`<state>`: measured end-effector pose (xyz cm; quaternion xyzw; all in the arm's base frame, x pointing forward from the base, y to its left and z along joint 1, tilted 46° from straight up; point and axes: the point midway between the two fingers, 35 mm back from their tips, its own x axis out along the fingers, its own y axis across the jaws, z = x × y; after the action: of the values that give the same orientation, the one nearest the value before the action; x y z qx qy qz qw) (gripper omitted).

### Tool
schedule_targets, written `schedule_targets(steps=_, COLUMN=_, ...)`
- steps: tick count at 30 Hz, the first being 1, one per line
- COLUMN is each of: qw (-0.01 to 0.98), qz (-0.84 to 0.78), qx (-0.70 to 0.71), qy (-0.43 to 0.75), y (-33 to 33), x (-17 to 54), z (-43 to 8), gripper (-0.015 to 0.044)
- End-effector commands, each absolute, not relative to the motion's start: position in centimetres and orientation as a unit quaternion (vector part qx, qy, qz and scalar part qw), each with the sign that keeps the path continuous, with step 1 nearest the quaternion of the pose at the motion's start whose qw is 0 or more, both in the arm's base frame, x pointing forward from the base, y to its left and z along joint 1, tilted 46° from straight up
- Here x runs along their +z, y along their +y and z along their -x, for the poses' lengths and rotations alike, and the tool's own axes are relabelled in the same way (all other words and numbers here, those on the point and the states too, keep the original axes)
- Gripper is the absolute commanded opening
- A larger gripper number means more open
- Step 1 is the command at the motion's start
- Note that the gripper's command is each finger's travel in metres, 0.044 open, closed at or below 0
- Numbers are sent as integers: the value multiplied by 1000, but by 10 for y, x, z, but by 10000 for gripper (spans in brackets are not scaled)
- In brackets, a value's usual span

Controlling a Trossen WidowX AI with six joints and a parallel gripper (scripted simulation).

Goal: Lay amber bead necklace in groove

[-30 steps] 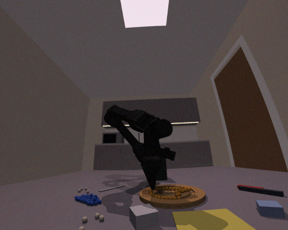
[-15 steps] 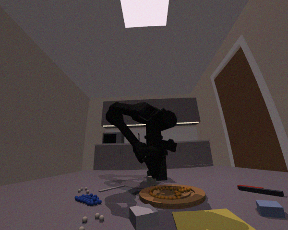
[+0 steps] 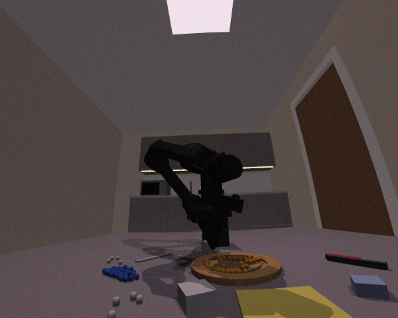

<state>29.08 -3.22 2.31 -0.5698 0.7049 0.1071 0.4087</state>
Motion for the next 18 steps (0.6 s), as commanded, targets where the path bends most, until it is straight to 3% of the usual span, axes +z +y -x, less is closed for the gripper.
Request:
schedule_targets(steps=1, qw=403, qz=572, qx=109, qy=706, y=-38, x=18, z=-289, gripper=120)
schedule_targets(steps=17, qw=401, qz=572, qx=109, qy=707, y=-51, x=6, z=-287, gripper=120)
schedule_targets(steps=18, qw=405, qz=570, qx=107, qy=707, y=-49, x=7, z=-288, gripper=94)
